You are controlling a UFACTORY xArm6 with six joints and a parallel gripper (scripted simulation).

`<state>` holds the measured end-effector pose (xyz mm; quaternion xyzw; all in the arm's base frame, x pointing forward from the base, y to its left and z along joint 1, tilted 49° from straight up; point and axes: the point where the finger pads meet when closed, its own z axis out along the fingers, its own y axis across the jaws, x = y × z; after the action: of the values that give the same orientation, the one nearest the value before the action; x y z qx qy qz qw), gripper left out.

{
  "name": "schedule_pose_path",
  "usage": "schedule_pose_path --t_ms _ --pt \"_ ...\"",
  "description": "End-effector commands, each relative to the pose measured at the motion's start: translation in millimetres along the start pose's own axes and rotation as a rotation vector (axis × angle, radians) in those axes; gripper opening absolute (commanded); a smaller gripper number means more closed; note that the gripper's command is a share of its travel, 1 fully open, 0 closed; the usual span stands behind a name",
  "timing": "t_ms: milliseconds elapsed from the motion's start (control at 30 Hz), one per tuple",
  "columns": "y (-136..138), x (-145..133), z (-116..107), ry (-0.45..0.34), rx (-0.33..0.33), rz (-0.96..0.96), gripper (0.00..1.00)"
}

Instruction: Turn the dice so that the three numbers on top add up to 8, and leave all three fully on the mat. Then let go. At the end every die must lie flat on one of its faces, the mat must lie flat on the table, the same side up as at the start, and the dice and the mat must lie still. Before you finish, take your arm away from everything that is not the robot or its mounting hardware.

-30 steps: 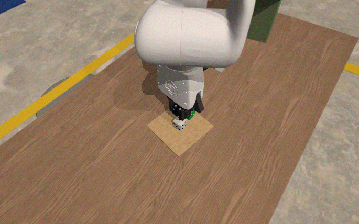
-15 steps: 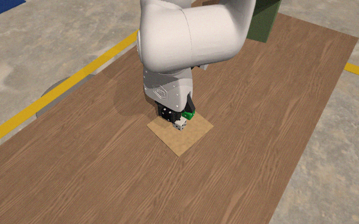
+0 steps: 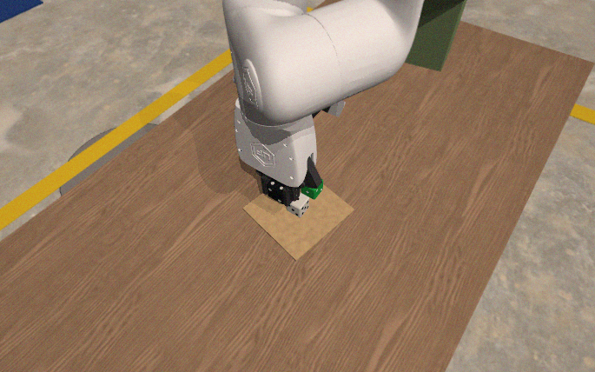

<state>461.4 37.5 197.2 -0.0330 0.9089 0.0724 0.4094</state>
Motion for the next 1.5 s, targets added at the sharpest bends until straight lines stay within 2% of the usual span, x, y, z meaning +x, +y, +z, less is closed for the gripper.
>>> schedule_pose_path --t_ms 0,200,500,567,800,1467 --pt "0 -1 2 0.008 -0.007 0.001 0.27" --pt "0 -1 17 0.008 -0.007 0.001 0.27" --pt "0 -1 59 0.008 -0.007 0.001 0.27" --pt "0 -1 59 0.008 -0.007 0.001 0.27" --pt "0 -2 87 0.008 -0.007 0.001 0.27" --pt "0 -2 91 0.008 -0.007 0.001 0.27"
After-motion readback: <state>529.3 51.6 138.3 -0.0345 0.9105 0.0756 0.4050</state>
